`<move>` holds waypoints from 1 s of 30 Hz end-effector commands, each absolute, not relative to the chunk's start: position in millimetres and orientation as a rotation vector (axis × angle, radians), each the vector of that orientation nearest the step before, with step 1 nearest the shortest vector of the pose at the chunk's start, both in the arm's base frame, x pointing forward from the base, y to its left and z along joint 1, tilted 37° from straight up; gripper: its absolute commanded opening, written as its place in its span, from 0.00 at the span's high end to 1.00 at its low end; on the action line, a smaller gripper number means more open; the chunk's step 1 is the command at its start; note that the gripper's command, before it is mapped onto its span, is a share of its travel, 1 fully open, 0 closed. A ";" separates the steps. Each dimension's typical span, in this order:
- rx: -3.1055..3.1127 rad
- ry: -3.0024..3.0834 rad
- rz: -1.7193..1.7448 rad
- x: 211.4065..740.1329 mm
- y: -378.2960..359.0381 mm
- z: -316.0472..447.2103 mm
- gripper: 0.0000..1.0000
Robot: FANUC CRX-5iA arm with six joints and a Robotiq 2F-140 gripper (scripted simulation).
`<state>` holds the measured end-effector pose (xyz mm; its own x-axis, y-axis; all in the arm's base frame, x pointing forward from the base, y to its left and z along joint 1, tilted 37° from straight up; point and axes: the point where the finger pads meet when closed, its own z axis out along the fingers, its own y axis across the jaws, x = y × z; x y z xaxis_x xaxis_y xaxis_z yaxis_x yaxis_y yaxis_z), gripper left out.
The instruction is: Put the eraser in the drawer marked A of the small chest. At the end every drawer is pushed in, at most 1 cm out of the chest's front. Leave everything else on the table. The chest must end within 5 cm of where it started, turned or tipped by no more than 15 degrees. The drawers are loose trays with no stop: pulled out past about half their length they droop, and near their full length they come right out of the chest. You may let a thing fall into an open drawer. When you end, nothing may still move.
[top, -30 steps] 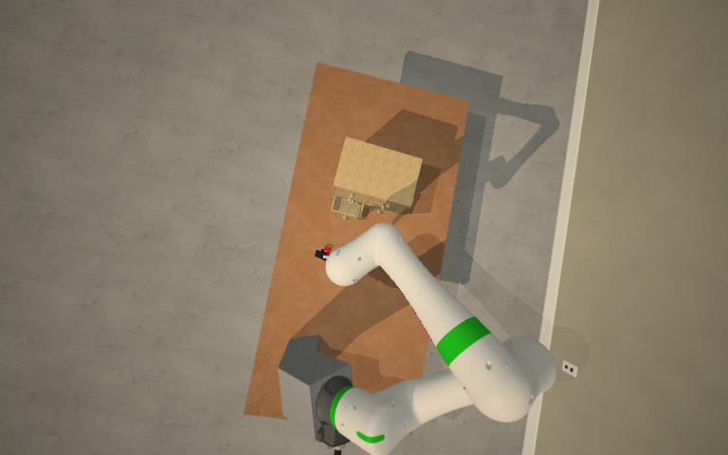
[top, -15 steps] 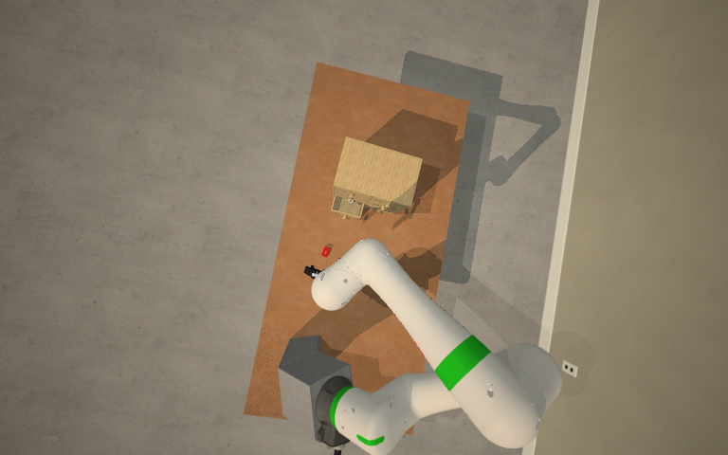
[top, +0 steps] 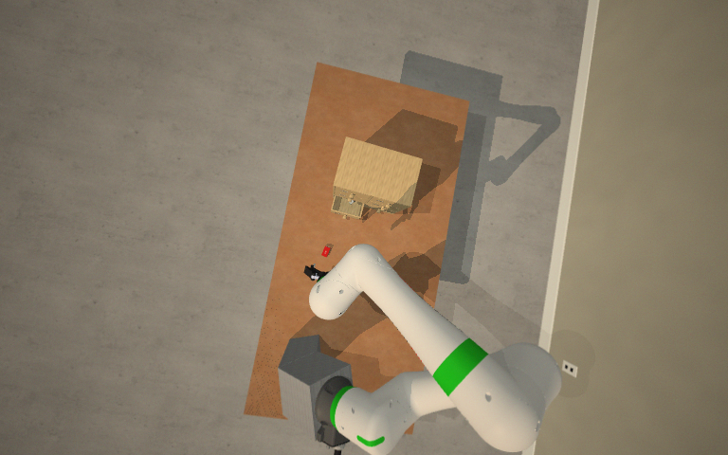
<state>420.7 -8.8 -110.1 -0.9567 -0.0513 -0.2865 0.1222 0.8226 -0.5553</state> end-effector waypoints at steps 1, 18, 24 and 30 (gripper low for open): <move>0.018 2.620 -0.845 429.3 -14.7 -114.8 0.00; -0.203 2.114 -0.711 494.7 -46.3 -145.7 0.00; -0.258 1.984 -0.667 513.0 -54.7 -156.0 0.00; -0.299 1.844 -0.640 526.4 -60.7 -163.0 0.00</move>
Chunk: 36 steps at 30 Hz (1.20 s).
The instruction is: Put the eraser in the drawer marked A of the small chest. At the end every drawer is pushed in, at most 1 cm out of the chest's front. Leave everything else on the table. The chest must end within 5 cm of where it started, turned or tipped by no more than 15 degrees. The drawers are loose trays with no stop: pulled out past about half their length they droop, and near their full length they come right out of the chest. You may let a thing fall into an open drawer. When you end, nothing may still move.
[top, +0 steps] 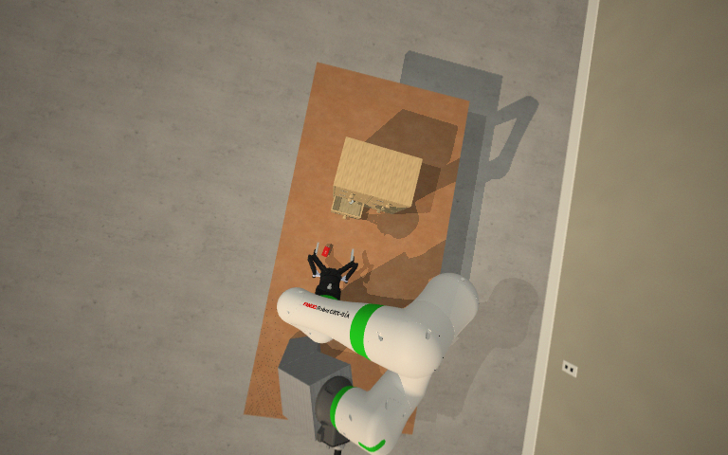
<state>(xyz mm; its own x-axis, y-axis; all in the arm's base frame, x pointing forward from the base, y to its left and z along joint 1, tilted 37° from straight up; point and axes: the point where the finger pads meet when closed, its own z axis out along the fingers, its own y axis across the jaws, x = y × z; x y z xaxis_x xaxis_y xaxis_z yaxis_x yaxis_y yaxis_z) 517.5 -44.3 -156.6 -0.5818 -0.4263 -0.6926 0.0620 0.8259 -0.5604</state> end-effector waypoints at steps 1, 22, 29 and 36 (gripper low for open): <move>-0.304 1.819 -0.635 526.8 -61.1 -163.6 0.00; -0.325 1.650 -0.603 527.3 -61.5 -164.3 1.00; -0.325 1.650 -0.603 527.4 -61.6 -164.4 1.00; -0.325 1.650 -0.603 534.3 -66.4 -169.9 1.00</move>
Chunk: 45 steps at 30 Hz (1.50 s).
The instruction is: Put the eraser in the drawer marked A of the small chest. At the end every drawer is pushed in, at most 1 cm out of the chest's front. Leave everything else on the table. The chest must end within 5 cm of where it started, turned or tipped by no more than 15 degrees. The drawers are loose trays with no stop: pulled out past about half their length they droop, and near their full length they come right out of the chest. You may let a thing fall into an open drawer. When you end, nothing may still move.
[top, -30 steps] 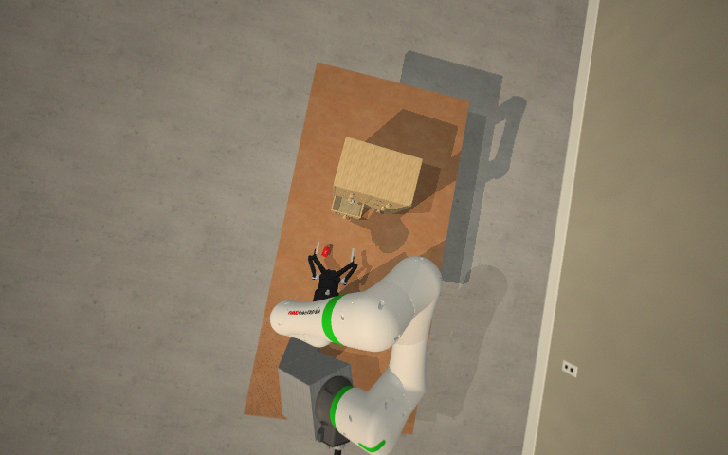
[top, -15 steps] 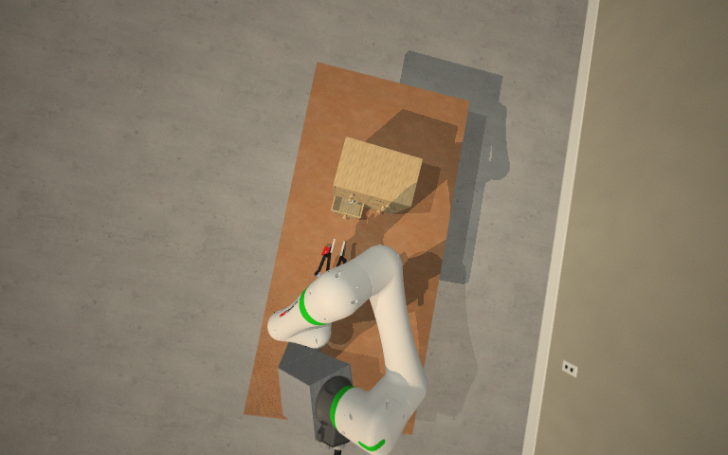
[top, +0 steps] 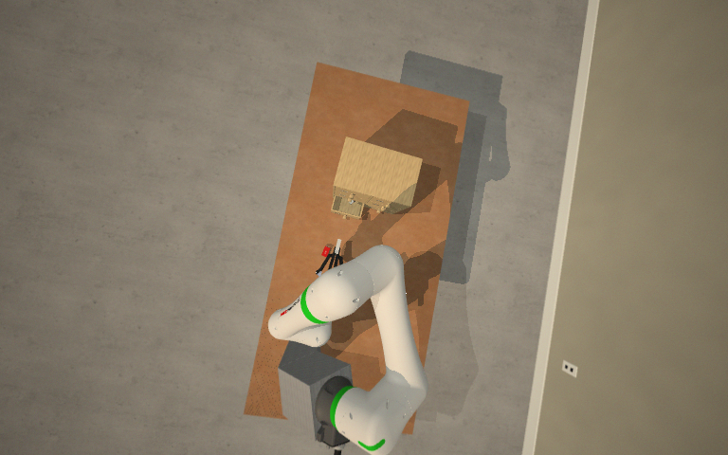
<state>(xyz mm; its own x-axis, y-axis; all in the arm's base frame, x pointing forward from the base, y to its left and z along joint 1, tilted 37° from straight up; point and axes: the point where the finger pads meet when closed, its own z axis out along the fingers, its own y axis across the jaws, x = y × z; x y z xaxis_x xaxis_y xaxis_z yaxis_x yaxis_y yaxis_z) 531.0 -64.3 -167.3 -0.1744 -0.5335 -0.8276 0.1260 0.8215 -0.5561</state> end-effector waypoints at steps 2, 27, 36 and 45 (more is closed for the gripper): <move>-0.325 1.650 -0.603 539.0 -69.6 -173.6 1.00; -0.325 1.650 -0.603 606.3 -115.8 -226.7 1.00; -0.325 1.650 -0.603 607.4 -116.6 -227.5 1.00; -0.325 1.650 -0.603 607.4 -116.6 -227.5 1.00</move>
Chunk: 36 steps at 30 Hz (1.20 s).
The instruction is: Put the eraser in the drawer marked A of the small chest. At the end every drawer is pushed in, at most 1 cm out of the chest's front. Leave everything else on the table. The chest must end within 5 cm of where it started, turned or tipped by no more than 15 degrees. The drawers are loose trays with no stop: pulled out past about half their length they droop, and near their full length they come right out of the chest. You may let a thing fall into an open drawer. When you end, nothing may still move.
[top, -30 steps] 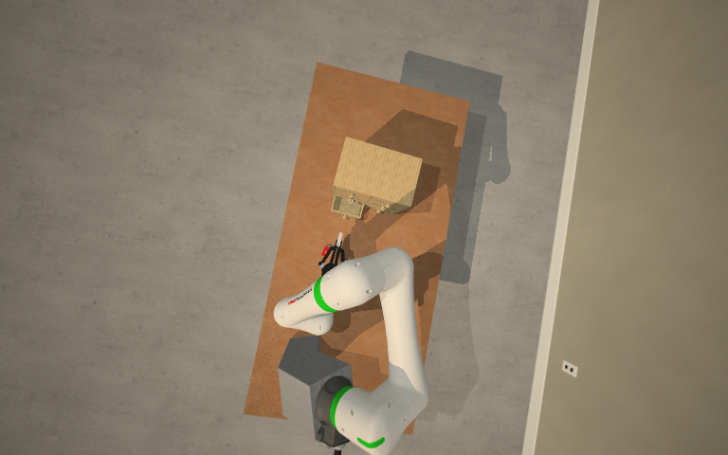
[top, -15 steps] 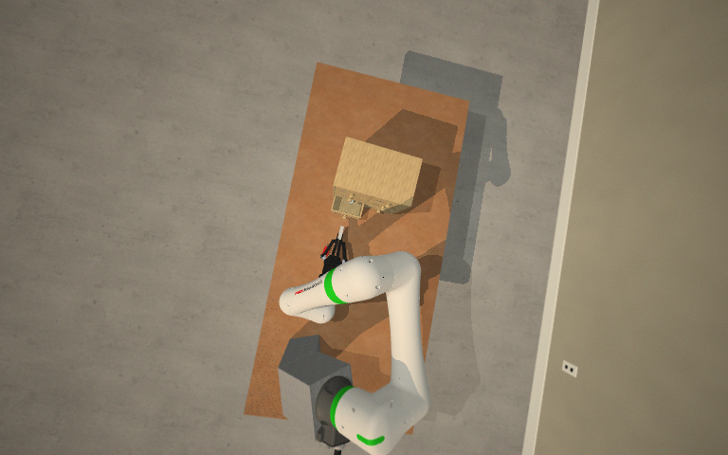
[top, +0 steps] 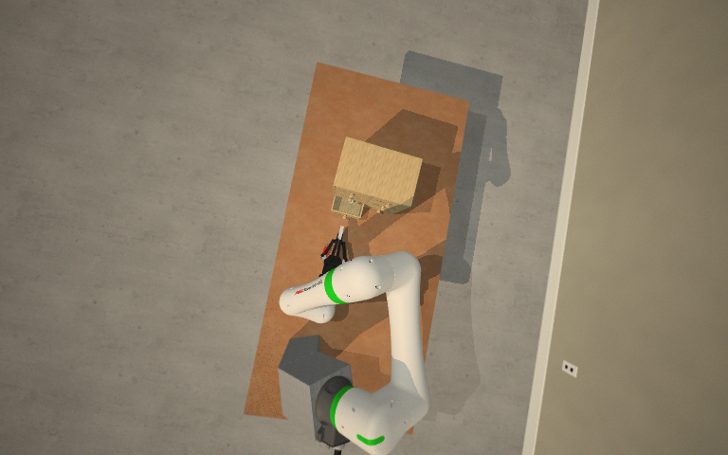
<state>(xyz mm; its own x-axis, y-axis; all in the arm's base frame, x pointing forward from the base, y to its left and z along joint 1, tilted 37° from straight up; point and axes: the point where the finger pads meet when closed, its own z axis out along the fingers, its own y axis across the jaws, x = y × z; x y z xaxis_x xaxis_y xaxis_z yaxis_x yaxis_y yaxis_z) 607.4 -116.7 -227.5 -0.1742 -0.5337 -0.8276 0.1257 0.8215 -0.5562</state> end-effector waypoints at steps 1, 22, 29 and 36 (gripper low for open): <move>-0.325 1.650 -0.603 607.4 -116.6 -227.5 1.00; -0.325 1.650 -0.603 609.3 -116.6 -227.1 1.00; -0.325 1.650 -0.603 611.7 -116.6 -226.6 1.00; -0.325 1.650 -0.603 617.4 -116.6 -225.4 1.00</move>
<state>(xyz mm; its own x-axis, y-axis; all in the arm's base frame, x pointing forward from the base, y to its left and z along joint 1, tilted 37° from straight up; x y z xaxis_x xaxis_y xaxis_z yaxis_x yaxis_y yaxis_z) 615.9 -116.8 -225.7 -0.1742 -0.5336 -0.8276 0.1257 0.8215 -0.5562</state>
